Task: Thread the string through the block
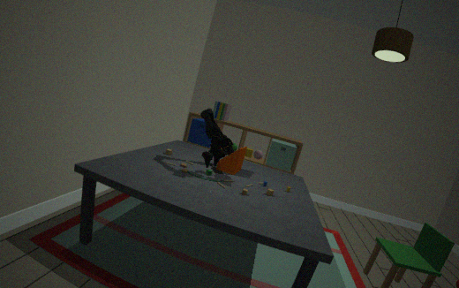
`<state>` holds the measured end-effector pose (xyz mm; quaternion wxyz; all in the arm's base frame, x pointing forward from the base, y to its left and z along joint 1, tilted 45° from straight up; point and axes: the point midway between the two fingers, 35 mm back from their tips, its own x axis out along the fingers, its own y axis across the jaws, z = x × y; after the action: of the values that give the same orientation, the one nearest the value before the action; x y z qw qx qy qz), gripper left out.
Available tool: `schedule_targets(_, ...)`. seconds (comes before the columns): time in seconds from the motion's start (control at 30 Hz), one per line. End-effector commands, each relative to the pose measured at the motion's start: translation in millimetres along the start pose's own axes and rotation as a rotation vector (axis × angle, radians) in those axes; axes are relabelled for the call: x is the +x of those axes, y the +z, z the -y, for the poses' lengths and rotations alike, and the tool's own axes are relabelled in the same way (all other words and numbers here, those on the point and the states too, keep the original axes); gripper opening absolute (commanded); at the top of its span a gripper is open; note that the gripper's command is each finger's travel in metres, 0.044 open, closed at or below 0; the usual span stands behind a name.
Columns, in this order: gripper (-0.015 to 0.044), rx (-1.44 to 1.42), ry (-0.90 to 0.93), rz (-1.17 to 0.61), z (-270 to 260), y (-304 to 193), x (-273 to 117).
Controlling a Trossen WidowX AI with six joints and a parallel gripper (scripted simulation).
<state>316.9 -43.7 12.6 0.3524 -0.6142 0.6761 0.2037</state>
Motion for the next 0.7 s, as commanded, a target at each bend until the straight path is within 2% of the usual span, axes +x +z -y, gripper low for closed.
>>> schedule_targets(0.0, 0.044, -0.095, 0.001, -0.028, 0.8, -0.9, -1.7)
schedule_targets(0.4, 0.044, -0.095, 0.001, -0.028, 0.7, -0.2, -1.6)
schedule_targets(0.67, 0.0237, -0.095, 0.001, -0.028, 0.7, -0.2, -1.6)
